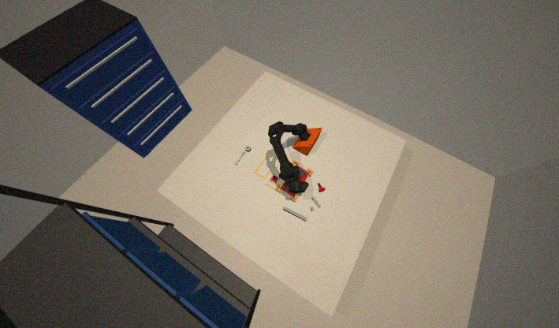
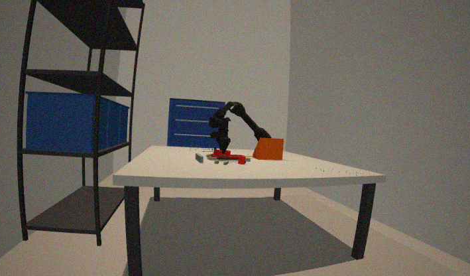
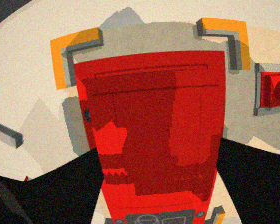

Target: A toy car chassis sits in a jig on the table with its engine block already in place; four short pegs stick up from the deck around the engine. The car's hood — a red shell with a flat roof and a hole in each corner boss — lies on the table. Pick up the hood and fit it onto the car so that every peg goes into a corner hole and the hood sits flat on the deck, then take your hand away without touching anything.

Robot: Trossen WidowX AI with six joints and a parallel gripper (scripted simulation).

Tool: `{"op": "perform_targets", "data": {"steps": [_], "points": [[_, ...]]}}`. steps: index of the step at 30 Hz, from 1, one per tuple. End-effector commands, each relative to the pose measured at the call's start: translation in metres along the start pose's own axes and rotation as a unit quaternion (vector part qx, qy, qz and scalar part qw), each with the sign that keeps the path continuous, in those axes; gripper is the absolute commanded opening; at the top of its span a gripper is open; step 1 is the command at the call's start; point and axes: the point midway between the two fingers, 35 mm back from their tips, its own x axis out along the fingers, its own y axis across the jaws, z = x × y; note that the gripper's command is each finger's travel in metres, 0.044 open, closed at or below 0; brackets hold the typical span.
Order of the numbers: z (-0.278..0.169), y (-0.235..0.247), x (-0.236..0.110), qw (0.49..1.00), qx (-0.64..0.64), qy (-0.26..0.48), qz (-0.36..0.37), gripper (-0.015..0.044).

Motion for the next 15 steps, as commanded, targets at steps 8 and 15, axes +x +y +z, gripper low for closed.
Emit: {"op": "perform_targets", "data": {"steps": [8,15], "points": [[0.0,0.0,-0.0001,1.0,0.0,0.0,0.0,0.0105],[0.0,0.0,-0.0001,1.0,0.0,0.0,0.0,0.0289]]}}
